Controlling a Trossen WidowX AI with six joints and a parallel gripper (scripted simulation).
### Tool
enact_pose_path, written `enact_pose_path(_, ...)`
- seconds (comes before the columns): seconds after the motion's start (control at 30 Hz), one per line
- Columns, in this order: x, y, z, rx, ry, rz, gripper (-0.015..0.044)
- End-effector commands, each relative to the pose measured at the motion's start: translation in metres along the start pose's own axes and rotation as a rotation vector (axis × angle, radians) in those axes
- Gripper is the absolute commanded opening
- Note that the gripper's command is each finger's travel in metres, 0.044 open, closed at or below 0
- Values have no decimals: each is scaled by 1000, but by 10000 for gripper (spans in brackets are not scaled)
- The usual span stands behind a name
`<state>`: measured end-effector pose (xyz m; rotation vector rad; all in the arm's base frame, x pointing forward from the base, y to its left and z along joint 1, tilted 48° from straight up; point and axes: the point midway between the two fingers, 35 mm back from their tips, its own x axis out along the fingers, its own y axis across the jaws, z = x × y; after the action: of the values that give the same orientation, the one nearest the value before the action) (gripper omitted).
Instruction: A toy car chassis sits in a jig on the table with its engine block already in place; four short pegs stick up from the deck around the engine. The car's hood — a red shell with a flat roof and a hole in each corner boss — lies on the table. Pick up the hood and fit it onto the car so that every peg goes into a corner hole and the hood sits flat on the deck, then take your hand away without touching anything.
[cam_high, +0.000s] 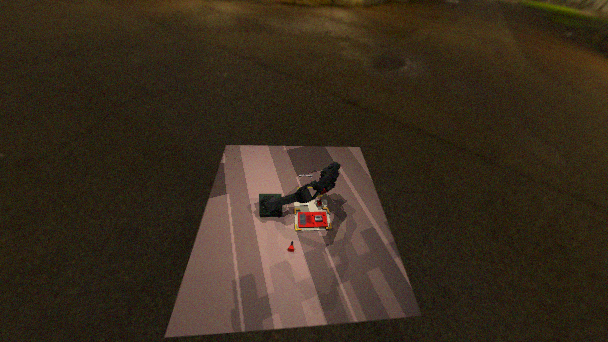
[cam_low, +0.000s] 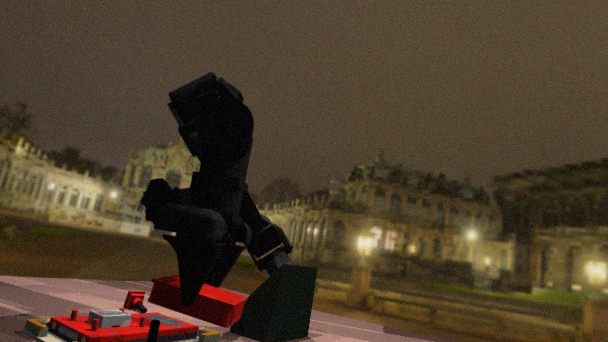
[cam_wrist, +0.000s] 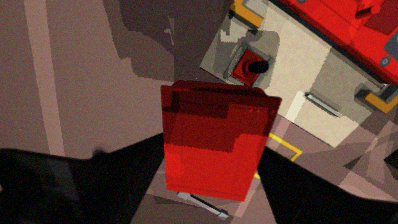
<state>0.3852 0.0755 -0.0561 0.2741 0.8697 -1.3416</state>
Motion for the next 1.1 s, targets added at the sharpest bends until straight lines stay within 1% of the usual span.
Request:
enact_pose_path(0.0,0,0,0,-2,0,0,0)
enact_pose_path(1.07,-4,-48,96,-558,53,-43,0)
